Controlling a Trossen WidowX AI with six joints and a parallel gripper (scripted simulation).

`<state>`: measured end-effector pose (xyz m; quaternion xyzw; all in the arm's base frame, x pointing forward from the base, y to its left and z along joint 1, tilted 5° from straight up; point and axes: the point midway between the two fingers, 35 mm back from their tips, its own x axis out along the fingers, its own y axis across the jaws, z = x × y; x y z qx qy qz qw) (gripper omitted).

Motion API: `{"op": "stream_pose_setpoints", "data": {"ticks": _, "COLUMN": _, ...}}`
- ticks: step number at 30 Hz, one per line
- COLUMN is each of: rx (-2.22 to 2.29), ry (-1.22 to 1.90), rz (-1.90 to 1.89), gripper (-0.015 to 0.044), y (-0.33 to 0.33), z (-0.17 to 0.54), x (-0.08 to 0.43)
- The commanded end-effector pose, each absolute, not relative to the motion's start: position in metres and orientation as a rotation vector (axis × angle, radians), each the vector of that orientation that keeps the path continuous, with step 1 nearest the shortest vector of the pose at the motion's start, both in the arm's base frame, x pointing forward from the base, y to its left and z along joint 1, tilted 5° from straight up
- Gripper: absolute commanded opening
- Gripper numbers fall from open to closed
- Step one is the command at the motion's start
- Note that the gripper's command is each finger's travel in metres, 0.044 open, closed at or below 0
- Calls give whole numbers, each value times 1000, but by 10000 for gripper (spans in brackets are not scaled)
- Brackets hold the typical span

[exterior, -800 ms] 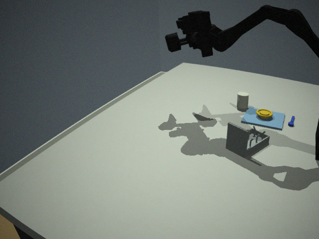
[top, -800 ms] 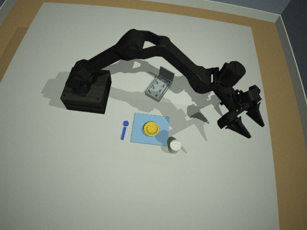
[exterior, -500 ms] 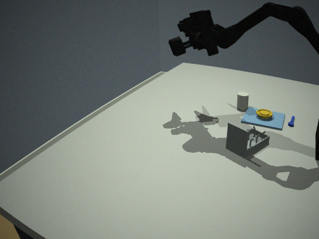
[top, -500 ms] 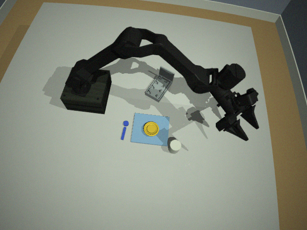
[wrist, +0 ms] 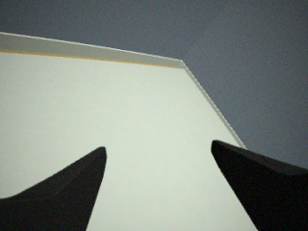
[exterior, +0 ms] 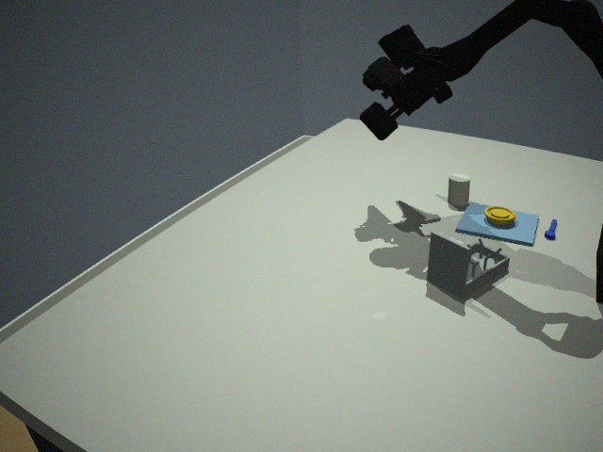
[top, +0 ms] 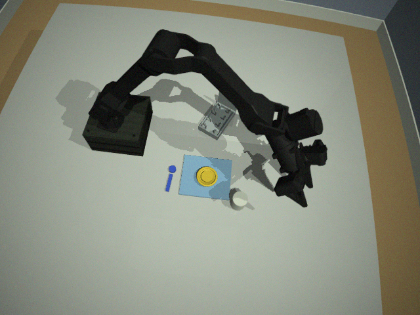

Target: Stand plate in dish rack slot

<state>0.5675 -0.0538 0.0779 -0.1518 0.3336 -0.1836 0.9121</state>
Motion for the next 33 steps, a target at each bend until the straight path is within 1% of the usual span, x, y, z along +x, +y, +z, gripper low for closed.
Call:
{"op": "stream_pose_setpoints", "data": {"ticks": 1, "rx": -327, "ry": 832, "rz": -297, "gripper": 400, "y": -58, "z": 55, "x": 540}}
{"op": "stream_pose_setpoints", "data": {"ticks": 15, "rx": -261, "ry": 1241, "rz": -41, "gripper": 400, "y": -56, "z": 10, "x": 437}}
{"op": "stream_pose_setpoints", "data": {"ticks": 27, "rx": -88, "ry": 1550, "rz": 175, "gripper": 400, "y": -41, "z": -1, "x": 330}}
{"op": "stream_pose_setpoints", "data": {"ticks": 29, "rx": -75, "ry": 1567, "rz": 188, "gripper": 400, "y": -41, "z": -1, "x": 321}}
{"op": "stream_pose_setpoints", "data": {"ticks": 33, "rx": -75, "ry": 1567, "rz": 188, "gripper": 400, "y": -41, "z": -1, "x": 321}}
